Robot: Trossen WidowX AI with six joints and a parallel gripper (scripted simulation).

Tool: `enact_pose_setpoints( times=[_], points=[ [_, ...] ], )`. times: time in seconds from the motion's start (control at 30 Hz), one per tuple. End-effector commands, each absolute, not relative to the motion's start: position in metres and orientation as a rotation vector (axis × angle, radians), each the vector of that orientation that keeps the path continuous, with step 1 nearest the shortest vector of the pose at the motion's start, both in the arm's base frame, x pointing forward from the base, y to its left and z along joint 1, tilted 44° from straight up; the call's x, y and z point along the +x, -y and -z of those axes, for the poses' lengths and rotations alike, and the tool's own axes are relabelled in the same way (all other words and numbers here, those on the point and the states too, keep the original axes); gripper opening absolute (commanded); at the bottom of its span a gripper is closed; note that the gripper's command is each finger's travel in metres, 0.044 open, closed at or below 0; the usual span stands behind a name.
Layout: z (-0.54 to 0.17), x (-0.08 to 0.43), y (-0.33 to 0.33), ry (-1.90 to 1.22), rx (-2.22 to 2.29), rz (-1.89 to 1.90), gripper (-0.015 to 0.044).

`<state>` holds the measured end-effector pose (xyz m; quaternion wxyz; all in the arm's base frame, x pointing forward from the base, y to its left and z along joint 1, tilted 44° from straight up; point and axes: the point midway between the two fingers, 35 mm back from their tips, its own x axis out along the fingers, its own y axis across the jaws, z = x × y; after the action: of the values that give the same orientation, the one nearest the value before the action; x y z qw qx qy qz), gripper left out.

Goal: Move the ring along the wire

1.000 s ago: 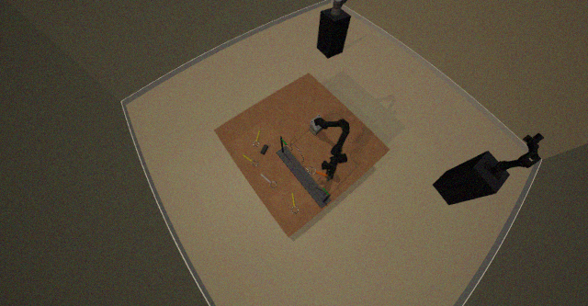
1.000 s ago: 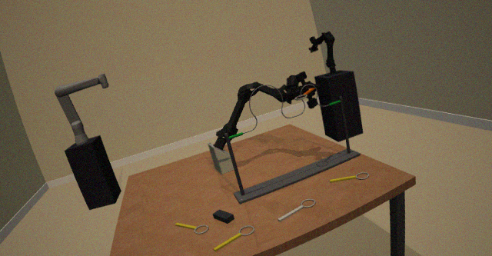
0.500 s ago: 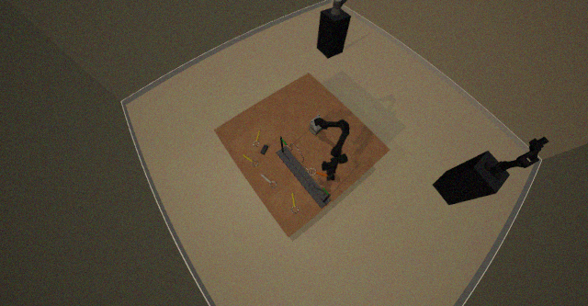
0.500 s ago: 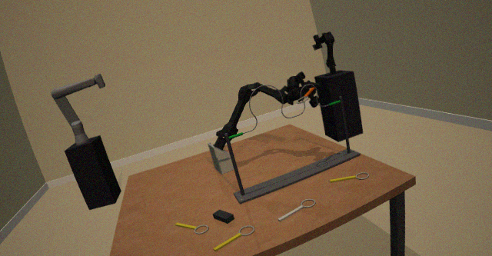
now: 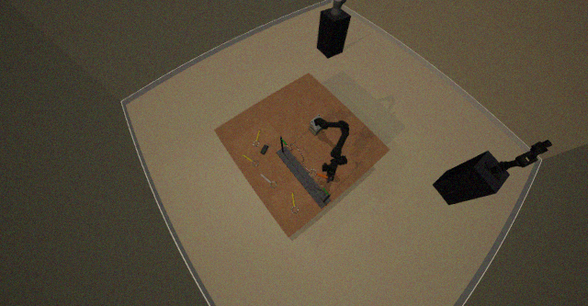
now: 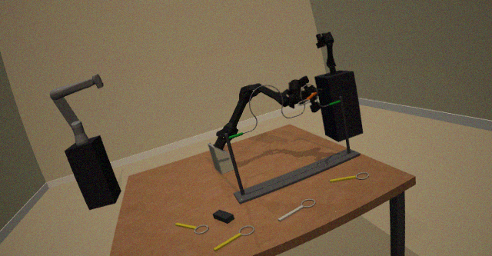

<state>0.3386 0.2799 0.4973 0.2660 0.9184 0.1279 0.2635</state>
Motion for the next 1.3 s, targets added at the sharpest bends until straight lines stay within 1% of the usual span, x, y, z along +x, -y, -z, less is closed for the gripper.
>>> enact_pose_setpoints(
  times=[0.0,0.7,1.27],
  points=[
    [-0.486,0.338,-0.292,-0.369,2.398,-0.702,-0.0150],
    [-0.423,0.325,-0.333,-0.469,1.906,-0.662,-0.0150],
    [-0.357,0.320,-0.342,-0.529,1.476,-0.610,-0.0150]
  ],
)
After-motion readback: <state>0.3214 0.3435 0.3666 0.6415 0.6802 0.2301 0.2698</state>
